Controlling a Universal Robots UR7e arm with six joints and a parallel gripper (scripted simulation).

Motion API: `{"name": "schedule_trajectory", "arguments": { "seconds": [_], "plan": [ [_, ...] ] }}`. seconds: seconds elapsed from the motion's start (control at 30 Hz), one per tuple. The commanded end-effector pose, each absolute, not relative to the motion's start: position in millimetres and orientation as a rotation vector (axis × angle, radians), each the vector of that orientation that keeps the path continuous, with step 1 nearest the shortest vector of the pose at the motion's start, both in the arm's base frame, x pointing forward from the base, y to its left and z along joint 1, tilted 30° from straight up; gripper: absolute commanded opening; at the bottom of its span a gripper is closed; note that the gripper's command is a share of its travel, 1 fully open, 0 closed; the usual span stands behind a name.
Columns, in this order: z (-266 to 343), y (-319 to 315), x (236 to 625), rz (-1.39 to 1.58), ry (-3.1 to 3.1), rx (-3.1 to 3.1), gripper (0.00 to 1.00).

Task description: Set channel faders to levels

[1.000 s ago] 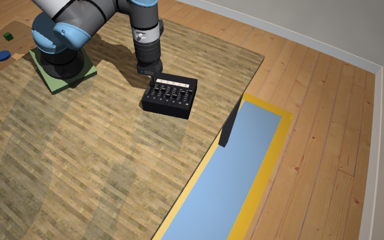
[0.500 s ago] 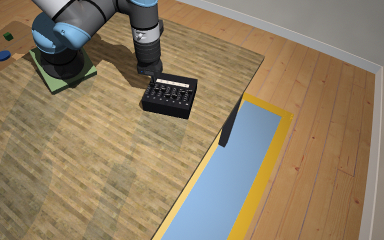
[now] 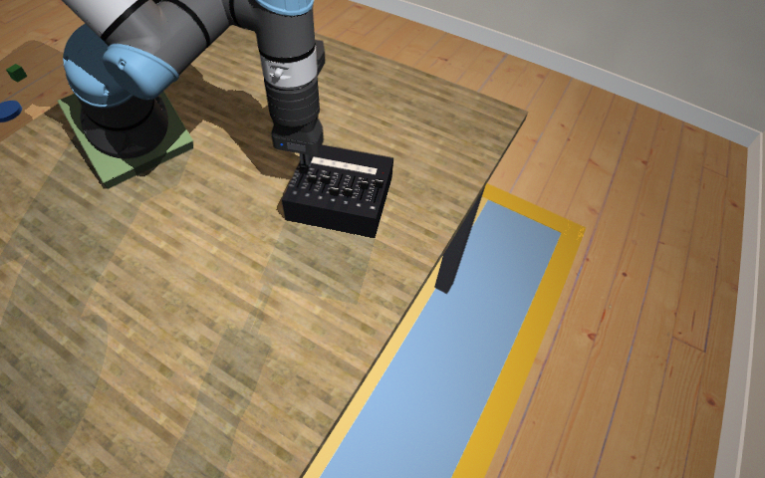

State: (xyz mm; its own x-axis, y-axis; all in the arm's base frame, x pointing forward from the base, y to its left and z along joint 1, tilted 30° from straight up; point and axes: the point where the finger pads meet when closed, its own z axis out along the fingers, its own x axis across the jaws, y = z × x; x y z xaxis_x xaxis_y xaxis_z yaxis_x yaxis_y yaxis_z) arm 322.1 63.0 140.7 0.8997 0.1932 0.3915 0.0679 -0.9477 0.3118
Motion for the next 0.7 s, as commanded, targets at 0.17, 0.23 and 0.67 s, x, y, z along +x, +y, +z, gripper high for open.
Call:
{"name": "schedule_trajectory", "arguments": {
  "seconds": [0.17,0.23,0.67],
  "plan": [
    [142.8,57.7,322.7,0.616,0.195,2.773,0.0],
    [143.2,56.5,322.8,0.616,0.195,2.773,0.0],
    [145.0,51.1,323.2,0.616,0.195,2.773,0.0]
  ]
}}
